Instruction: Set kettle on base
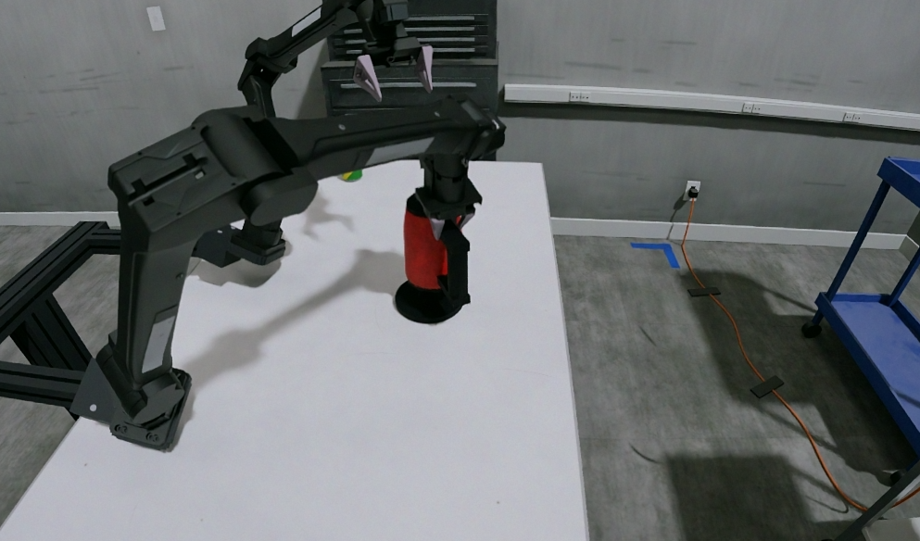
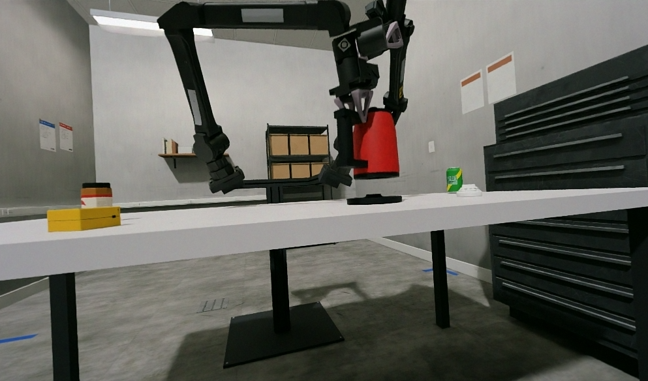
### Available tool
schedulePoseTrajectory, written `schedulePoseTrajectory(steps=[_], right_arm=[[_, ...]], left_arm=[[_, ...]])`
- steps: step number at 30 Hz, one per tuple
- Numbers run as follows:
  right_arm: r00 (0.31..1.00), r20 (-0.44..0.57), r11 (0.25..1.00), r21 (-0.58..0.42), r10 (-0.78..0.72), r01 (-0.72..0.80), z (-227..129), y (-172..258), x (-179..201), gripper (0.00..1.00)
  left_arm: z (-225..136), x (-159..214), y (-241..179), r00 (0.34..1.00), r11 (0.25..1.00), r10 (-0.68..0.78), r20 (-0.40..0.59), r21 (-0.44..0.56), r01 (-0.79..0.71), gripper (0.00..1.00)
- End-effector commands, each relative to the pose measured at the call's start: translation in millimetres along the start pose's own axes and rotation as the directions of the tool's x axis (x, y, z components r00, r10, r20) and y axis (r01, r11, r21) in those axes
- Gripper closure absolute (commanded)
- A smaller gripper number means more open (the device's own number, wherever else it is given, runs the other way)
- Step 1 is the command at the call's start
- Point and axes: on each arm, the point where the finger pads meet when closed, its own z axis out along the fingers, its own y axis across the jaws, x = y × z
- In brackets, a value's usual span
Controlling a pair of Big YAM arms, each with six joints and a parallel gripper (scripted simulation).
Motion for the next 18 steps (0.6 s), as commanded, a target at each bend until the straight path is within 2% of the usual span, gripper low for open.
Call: schedulePoseTrajectory(steps=[1, 6, 18], right_arm=[[1.000, 0.015, 1.000, -0.006, -0.012, 0.012, 23, 1, 2, 0.72], [0.999, 0.020, 1.000, 0.010, -0.025, 0.024, 26, 4, -3, 0.72], [1.000, 0.025, 1.000, 0.025, -0.006, 0.006, 37, 9, 12, 0.72]], left_arm=[[-4, -8, 4, 1.000, 1.000, 0.013, 0.016, -0.006, -0.013, 0.00], [-4, -8, 4, 1.000, 1.000, 0.013, 0.016, -0.006, -0.013, 0.00], [-4, -8, 4, 1.000, 1.000, 0.013, 0.016, -0.006, -0.013, 0.00]])
